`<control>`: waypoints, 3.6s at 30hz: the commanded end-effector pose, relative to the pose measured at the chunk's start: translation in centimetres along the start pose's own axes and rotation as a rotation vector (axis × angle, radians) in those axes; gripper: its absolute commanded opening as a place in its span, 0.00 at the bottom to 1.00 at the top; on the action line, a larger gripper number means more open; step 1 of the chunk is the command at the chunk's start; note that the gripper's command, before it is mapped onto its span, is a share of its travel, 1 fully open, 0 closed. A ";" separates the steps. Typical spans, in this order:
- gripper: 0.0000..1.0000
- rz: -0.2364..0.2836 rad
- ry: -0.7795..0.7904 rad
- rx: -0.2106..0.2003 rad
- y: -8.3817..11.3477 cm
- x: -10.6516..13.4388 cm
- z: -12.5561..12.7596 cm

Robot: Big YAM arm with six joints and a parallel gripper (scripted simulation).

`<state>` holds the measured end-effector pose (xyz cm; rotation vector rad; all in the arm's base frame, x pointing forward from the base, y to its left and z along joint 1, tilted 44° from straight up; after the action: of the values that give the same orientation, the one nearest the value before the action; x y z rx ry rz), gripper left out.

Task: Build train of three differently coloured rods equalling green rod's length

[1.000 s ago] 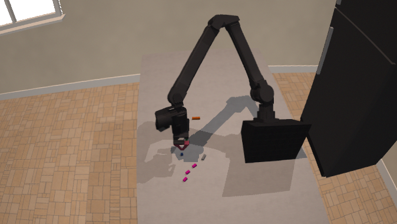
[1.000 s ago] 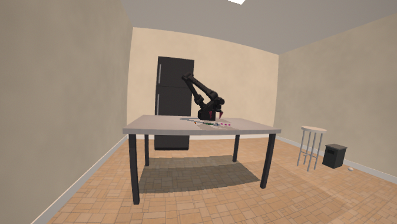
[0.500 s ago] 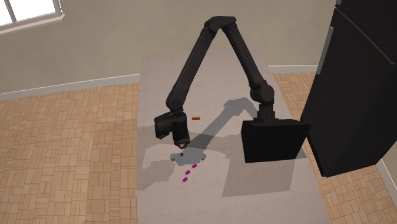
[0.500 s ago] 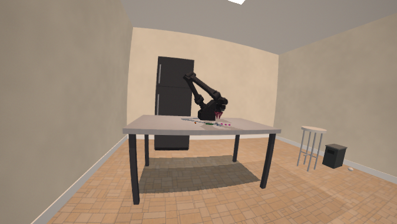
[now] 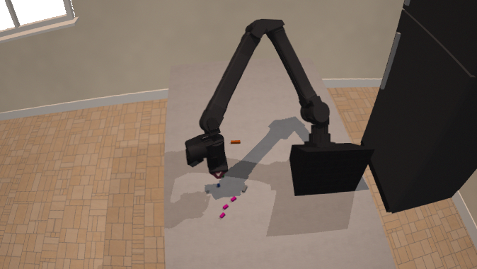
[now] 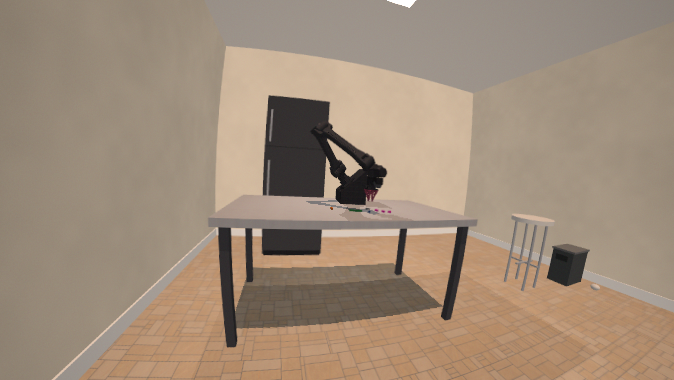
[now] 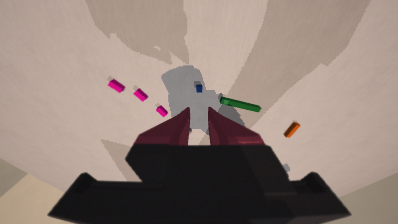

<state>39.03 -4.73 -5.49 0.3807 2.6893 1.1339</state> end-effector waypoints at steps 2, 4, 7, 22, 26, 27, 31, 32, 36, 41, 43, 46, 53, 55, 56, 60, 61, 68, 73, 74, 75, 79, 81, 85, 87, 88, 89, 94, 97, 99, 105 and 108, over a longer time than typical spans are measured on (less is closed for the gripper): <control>0.23 -0.039 -0.015 -0.020 1.4 -1.8 0.0; 0.23 -0.039 -0.015 -0.020 1.4 -1.8 0.0; 0.23 -0.039 -0.015 -0.020 1.4 -1.8 0.0; 0.23 -0.020 -0.018 -0.013 0.2 -1.4 -0.2; 0.23 -0.006 -0.004 -0.004 -0.7 -0.6 0.0; 0.23 -0.006 -0.004 -0.004 -0.7 -0.6 0.0; 0.23 -0.013 -0.010 -0.007 -0.7 -0.9 -0.1; 0.23 -0.009 -0.006 -0.005 -1.0 -0.8 0.0; 0.23 -0.003 -0.001 -0.002 -1.7 -0.4 0.0; 0.23 -0.006 -0.004 -0.003 -2.3 -0.5 -0.2; 0.23 -0.008 -0.006 -0.004 -2.7 -0.8 0.0; 0.23 -0.016 -0.013 -0.008 -2.4 -1.0 -0.3; 0.23 -0.003 -0.001 -0.002 -4.1 -0.5 -0.1; 0.23 -0.009 -0.006 -0.004 -4.2 -0.8 0.0; 0.23 -0.012 -0.010 -0.006 -4.1 -0.9 -0.2; 0.23 -0.007 -0.005 -0.003 -4.8 -0.7 0.0; 0.23 -0.007 -0.005 -0.003 -4.8 -0.7 0.0; 0.23 -0.008 -0.006 -0.004 -5.2 -0.7 -0.1; 0.23 -0.012 0.000 -0.004 -5.1 -0.7 0.0; 0.23 -0.011 0.001 -0.004 -5.1 -0.7 0.0; 0.23 -0.011 0.000 -0.004 -5.1 -0.7 0.0; 0.23 -0.010 0.000 -0.004 -5.1 -0.7 0.0; 0.23 -0.011 -0.001 -0.004 -5.1 -0.7 -0.1; 0.23 -0.011 -0.001 -0.004 -5.1 -0.7 -0.1; 0.23 -0.011 -0.001 -0.004 -5.1 -0.7 -0.1; 0.23 -0.011 -0.001 -0.004 -5.1 -0.7 -0.1; 0.23 -0.011 -0.001 -0.004 -5.1 -0.7 -0.1; 0.23 -0.011 -0.001 -0.004 -5.1 -0.7 -0.1; 0.23 -0.011 -0.001 -0.004 -5.1 -0.7 -0.1; 0.23 -0.011 -0.001 -0.004 -5.1 -0.7 -0.1; 0.23 -0.011 -0.001 -0.004 -5.1 -0.7 -0.1; 0.23 -0.011 -0.001 -0.004 -5.1 -0.7 -0.1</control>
<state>38.48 -8.17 -9.11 0.3762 2.6863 1.1364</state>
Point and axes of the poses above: the point where the finger pads meet when closed, its own y axis back along the fingers, its own z axis across the jaws, x = y × z, the point moved 6 cm from there along y, back along the fingers, and after that the axes turned 15 degrees about -y, right-handed, at the moved point
